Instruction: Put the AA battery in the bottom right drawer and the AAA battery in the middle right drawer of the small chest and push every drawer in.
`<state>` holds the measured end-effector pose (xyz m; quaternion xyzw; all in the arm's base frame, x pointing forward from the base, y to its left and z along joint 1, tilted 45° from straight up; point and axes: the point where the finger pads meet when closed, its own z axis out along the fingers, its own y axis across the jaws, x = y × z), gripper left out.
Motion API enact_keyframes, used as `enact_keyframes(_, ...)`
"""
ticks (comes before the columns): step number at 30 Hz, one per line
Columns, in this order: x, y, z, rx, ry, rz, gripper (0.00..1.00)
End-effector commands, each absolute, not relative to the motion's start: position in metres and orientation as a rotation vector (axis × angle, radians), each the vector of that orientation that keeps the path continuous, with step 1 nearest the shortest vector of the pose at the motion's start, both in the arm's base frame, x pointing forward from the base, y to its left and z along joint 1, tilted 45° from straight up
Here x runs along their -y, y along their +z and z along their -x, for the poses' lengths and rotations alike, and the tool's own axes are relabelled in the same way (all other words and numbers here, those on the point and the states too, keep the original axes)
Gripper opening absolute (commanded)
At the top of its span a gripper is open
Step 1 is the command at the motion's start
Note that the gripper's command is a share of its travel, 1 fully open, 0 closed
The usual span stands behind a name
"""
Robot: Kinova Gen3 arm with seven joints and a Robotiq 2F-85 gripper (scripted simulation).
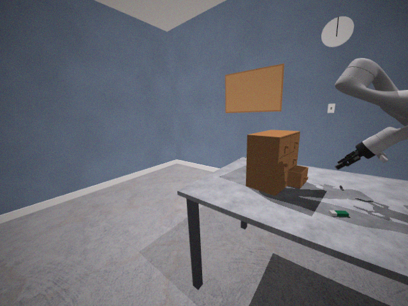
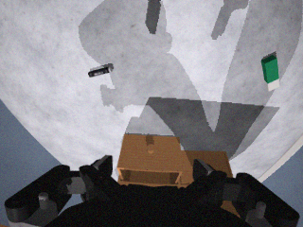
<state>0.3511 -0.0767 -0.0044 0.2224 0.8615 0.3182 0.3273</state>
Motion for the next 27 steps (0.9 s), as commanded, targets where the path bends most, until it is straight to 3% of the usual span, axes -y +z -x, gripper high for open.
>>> enact_keyframes(1, 0.0734, -0.0115, -0.3469, -2.247, 0.836, -0.612, 1.00)
enact_keyframes(27, 0.0676, -0.0196, -0.3551, -2.168, 0.793, -0.637, 1.00)
